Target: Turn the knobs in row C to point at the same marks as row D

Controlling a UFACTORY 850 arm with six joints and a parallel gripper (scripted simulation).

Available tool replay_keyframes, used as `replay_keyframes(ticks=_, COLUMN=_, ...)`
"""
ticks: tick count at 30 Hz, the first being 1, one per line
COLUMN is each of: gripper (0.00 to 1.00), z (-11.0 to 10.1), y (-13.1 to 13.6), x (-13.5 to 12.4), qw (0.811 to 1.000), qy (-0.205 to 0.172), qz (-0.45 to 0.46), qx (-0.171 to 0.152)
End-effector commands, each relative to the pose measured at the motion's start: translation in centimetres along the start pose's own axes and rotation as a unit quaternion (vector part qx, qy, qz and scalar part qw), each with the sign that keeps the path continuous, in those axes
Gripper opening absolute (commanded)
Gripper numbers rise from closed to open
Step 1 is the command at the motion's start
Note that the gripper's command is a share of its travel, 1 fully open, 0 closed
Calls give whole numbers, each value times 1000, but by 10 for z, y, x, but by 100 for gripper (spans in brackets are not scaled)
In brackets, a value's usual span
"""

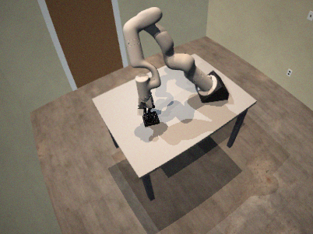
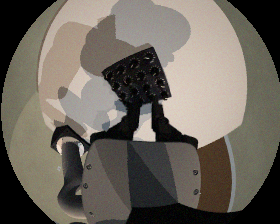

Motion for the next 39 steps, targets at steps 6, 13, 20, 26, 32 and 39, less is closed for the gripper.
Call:
replay_keyframes(ticks=6, gripper=19, z=-3, y=0, x=0, qw=990, qy=1, qz=138, qx=-9)
replay_keyframes(ticks=13, gripper=19, z=-7, y=0, x=0, qw=959, qy=2, qz=282, qx=-9)
replay_keyframes(ticks=20, gripper=19, z=-10, y=0, x=0, qw=911, qy=4, qz=413, qx=-8)
replay_keyframes(ticks=26, gripper=19, z=-12, y=0, x=0, qw=868, qy=4, qz=496, qx=-8)
replay_keyframes(ticks=32, gripper=19, z=-15, y=0, x=0, qw=806, qy=5, qz=591, qx=-7)
replay_keyframes(ticks=39, gripper=19, z=-16, y=0, x=0, qw=776, qy=5, qz=630, qx=-6)
Point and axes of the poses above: the point where the finger pads meet when closed, its own z axis out along the fingers, its own y axis across the jaws, x = y × z, the point moved 6 cm from there along -z, back along the fingers, and after that the axes turned 11 degrees about -z, right-handed, at the moved point
